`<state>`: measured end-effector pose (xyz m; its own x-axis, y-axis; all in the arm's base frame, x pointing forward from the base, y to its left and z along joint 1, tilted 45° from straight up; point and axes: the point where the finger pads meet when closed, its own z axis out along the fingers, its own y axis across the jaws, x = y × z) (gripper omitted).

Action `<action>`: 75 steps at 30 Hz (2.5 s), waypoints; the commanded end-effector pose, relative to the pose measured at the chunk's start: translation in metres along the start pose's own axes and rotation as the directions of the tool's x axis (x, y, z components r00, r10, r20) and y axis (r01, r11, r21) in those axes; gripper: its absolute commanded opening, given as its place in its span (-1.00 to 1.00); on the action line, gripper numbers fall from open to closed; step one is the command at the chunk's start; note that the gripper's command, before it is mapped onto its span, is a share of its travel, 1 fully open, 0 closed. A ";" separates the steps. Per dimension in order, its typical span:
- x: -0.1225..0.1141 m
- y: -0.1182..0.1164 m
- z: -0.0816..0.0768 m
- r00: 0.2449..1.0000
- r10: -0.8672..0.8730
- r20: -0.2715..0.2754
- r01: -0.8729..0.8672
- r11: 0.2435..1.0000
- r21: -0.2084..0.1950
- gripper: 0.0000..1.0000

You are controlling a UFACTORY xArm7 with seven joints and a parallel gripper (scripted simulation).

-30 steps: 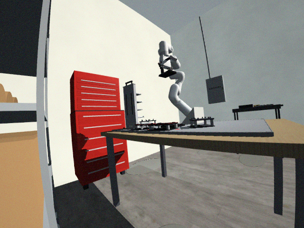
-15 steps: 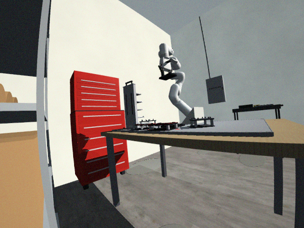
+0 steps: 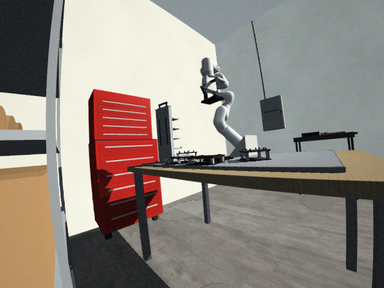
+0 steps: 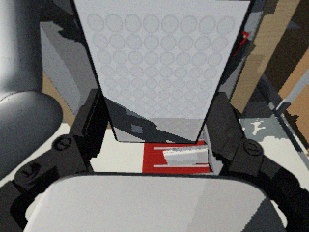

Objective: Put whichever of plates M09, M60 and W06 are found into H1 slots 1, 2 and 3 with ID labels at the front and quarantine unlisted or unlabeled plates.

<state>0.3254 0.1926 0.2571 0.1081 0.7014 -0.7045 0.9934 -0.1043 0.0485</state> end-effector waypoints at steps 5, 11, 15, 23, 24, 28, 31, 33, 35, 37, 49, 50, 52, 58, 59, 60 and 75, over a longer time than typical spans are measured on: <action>0.000 0.000 0.010 1.000 0.000 -0.002 0.000 1.000 -0.004 -1.00; 0.000 0.001 0.020 1.000 0.000 -0.002 0.000 1.000 -0.004 -1.00; 0.000 0.001 0.026 1.000 0.000 -0.002 0.000 1.000 -0.004 -1.00; 0.000 0.001 0.036 1.000 0.000 -0.002 0.000 1.000 -0.004 -1.00; 0.000 0.001 0.038 1.000 0.000 -0.002 0.000 1.000 -0.004 -1.00; 0.000 0.001 0.045 1.000 0.000 -0.002 0.000 1.000 -0.004 -1.00; 0.000 0.001 0.050 1.000 0.000 -0.002 0.000 1.000 -0.004 -1.00; 0.000 0.001 0.053 1.000 0.000 -0.002 0.000 1.000 -0.004 -1.00; 0.000 0.001 0.055 1.000 0.000 -0.002 0.000 1.000 -0.004 -1.00; 0.000 0.001 0.056 1.000 0.000 -0.002 0.000 1.000 -0.004 -1.00; 0.000 0.001 0.076 1.000 0.000 -0.002 0.000 1.000 -0.004 -1.00; 0.000 0.001 0.078 1.000 0.000 -0.002 0.000 1.000 -0.004 -1.00; 0.000 0.001 0.080 1.000 0.000 -0.002 0.000 1.000 -0.004 -1.00; 0.000 0.001 0.088 1.000 0.000 -0.002 0.000 1.000 -0.004 -1.00; 0.000 0.001 0.090 1.000 0.000 -0.002 0.000 1.000 -0.004 -1.00; 0.000 0.001 0.091 1.000 0.000 -0.002 0.000 1.000 -0.004 -1.00; 0.001 0.001 0.113 1.000 0.000 -0.002 0.000 1.000 -0.004 -1.00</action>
<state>0.3212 0.1160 0.1801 0.1080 0.7017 -0.7043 0.9934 -0.1037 0.0490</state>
